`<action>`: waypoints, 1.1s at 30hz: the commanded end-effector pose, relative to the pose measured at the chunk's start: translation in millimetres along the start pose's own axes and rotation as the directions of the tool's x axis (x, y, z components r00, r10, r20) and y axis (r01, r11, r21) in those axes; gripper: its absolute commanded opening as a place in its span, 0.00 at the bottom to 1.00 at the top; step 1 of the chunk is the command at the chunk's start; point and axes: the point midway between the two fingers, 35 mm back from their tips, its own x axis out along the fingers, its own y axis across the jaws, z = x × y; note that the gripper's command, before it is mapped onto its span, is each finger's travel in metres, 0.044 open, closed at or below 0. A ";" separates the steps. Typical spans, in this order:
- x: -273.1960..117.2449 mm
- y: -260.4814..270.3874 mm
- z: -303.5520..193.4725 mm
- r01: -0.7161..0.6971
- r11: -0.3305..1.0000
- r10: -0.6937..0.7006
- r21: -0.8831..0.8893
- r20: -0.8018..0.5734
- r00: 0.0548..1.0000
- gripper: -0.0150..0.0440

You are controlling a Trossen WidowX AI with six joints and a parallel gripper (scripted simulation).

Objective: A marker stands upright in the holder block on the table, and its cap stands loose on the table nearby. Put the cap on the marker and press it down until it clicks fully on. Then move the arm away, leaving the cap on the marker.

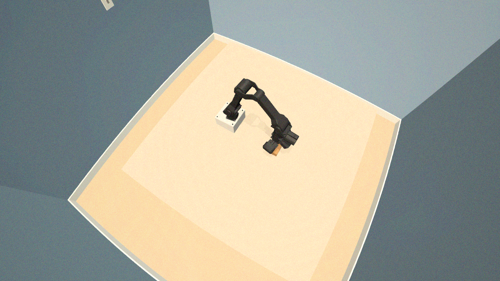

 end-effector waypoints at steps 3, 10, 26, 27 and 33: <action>-0.1 0.0 0.1 0.000 1.000 0.000 0.000 0.000 1.000 0.43; -0.1 0.0 0.1 0.000 1.000 0.000 0.000 0.000 1.000 0.74; -75.2 0.2 0.1 0.000 1.000 0.000 0.000 0.000 1.000 1.00; -75.2 0.2 0.1 0.000 1.000 0.000 0.000 0.000 1.000 1.00; -65.9 0.7 -0.7 0.002 0.985 -0.002 -0.175 0.002 1.000 0.73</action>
